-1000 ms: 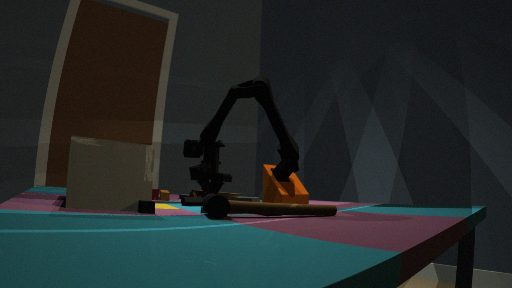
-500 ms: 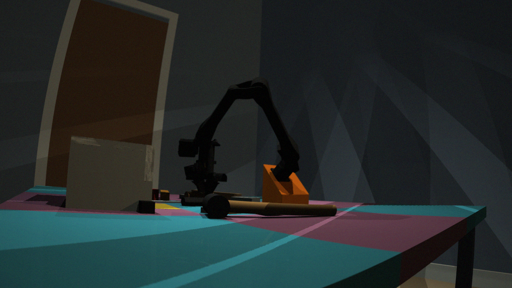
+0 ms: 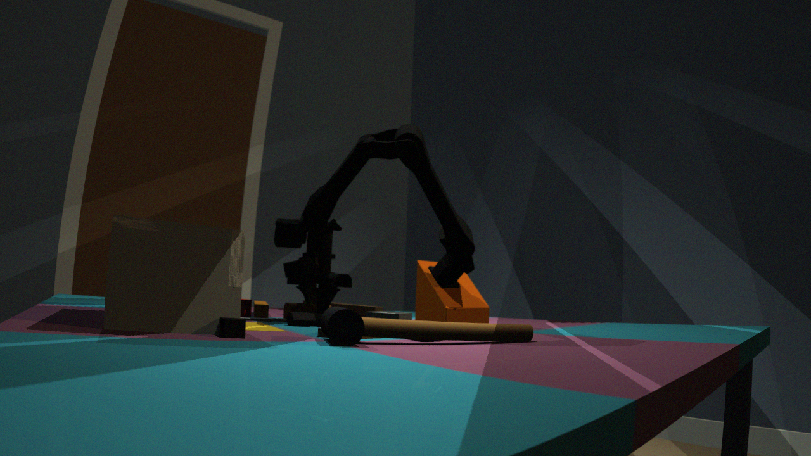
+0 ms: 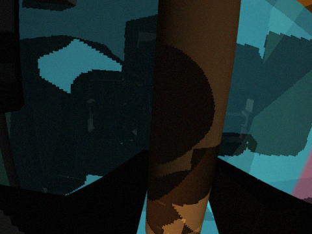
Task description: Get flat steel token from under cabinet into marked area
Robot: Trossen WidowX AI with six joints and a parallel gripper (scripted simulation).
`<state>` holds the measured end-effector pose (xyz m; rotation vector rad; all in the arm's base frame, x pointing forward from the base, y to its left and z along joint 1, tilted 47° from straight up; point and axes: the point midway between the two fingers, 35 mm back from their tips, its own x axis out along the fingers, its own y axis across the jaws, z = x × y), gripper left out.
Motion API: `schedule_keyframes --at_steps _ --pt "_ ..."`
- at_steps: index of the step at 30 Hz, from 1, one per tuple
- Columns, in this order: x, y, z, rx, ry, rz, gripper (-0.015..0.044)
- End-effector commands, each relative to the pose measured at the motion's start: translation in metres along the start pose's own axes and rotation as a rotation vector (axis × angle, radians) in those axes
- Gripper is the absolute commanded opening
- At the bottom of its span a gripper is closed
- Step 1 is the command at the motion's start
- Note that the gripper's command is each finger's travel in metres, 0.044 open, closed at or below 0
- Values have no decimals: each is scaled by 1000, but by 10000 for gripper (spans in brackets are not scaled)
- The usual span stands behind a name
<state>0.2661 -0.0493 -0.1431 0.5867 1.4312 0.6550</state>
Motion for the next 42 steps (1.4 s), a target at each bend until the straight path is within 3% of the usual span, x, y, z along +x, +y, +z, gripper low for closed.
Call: schedule_keyframes --at_steps 1,42 --pt "0 0 8 -1 -4 0 0" --pt "-1 0 58 -2 -6 1 0"
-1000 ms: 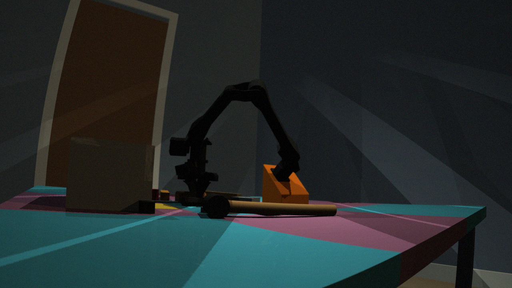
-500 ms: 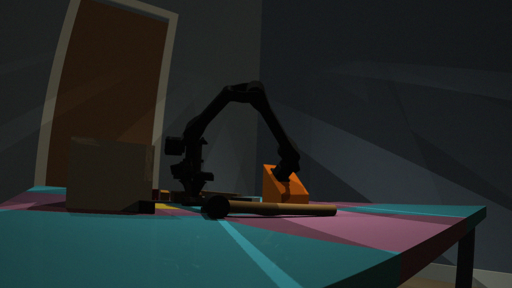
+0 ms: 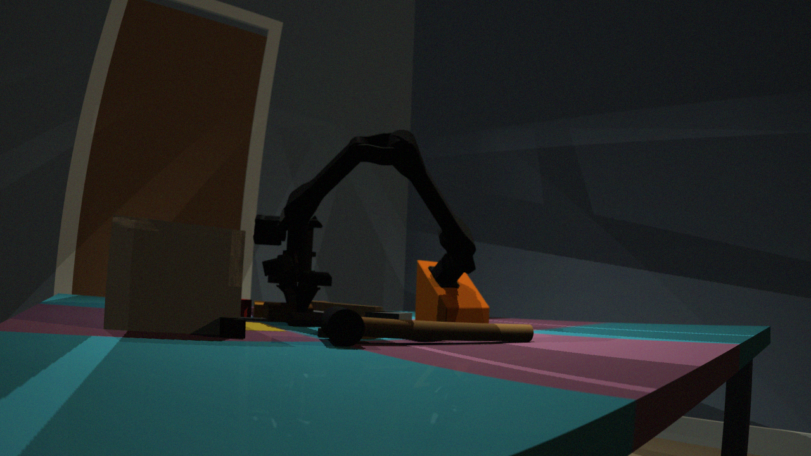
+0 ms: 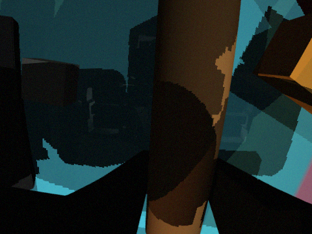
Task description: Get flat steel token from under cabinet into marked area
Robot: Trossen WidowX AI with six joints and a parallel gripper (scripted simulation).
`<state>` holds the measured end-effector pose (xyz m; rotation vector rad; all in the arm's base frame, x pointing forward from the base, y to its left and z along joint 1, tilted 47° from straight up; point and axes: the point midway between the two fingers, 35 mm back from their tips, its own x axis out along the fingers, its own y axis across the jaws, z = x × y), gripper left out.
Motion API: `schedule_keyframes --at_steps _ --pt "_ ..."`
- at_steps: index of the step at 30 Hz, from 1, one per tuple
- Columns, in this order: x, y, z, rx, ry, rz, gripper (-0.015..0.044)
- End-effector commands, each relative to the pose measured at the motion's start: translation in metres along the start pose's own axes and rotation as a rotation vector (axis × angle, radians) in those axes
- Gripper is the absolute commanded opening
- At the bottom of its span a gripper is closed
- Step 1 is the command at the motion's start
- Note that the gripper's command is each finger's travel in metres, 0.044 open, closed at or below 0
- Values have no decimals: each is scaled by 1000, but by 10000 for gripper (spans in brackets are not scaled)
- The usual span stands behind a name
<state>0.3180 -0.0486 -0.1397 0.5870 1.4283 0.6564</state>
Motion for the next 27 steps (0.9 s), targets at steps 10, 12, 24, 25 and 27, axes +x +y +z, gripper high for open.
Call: schedule_keyframes --at_steps 10,12,24,25,27 --pt "0 0 17 -1 -5 0 0" --pt "0 0 19 -1 -5 0 0" --pt "-1 0 32 -2 -5 0 0" --pt "-1 0 33 -2 -5 0 0" --pt "-1 0 35 -2 -5 0 0"
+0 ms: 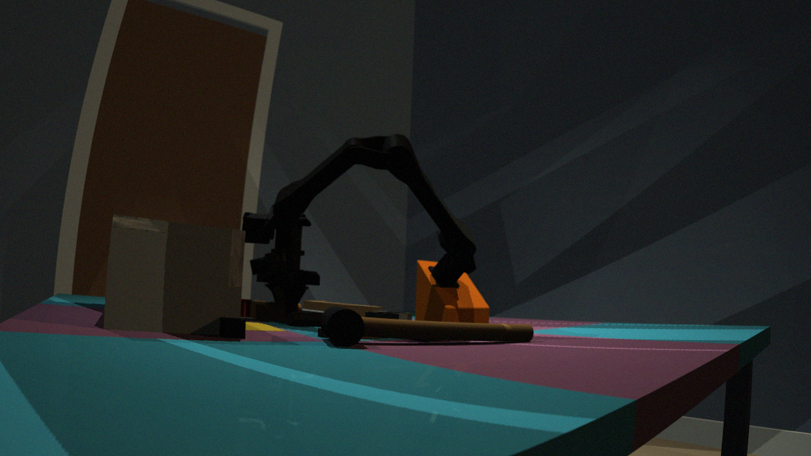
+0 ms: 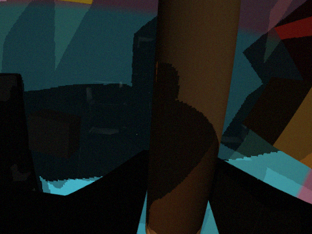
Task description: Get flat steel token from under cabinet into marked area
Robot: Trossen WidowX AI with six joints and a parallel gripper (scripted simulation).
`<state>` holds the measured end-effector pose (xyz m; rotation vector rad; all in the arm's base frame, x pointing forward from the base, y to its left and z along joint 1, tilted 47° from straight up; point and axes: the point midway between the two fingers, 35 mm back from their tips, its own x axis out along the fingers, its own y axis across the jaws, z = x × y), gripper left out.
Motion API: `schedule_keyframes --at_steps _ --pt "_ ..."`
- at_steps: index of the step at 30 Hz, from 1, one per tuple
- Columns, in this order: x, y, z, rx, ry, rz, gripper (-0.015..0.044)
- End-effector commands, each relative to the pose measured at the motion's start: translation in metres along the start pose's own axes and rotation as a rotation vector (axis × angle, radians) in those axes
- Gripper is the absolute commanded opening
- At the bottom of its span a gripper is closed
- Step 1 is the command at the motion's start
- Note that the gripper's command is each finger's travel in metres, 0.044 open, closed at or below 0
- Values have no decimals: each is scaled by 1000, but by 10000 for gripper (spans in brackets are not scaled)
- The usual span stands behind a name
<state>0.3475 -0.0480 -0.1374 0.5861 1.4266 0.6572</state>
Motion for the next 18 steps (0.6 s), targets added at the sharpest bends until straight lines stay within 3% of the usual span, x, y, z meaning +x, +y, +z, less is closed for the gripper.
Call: schedule_keyframes --at_steps 1,18 --pt "0 0 6 0 -4 0 0" --pt "0 0 23 -1 -5 0 0"
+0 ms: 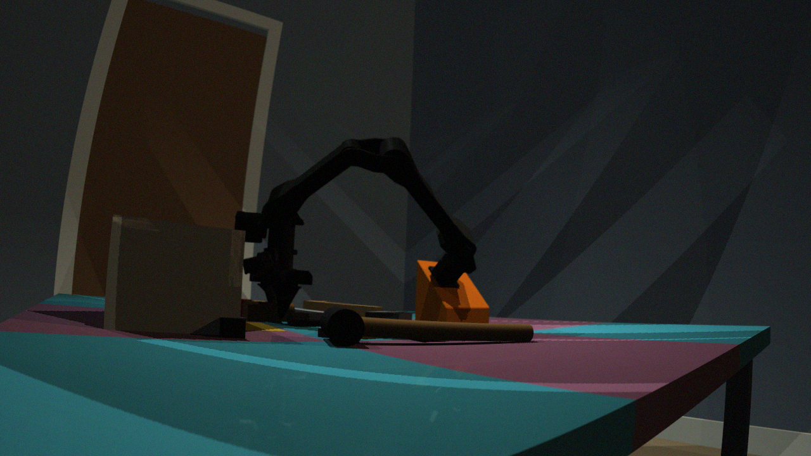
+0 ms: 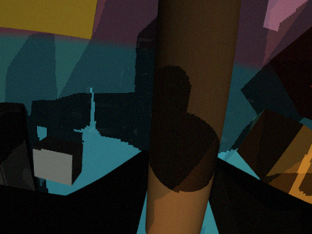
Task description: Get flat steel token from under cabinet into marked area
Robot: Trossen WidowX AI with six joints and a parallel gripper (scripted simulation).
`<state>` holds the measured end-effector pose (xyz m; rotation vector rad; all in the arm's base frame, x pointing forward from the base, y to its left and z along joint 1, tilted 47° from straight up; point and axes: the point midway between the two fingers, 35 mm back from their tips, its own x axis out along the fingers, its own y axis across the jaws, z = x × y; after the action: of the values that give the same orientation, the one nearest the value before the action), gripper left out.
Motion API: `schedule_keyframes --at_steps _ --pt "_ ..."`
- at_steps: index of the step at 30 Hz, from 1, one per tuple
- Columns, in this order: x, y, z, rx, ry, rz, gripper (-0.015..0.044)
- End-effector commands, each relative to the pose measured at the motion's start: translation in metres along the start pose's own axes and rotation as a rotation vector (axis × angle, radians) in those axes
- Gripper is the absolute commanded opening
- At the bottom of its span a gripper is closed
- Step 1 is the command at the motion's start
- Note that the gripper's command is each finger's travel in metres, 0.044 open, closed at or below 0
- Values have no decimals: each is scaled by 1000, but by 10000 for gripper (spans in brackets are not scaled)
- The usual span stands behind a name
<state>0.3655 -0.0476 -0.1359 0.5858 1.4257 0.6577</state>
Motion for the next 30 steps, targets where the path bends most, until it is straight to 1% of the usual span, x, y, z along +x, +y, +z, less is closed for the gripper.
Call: schedule_keyframes --at_steps 1,30 --pt "0 0 6 0 -4 0 0" --pt "-1 1 32 -1 -5 0 0"
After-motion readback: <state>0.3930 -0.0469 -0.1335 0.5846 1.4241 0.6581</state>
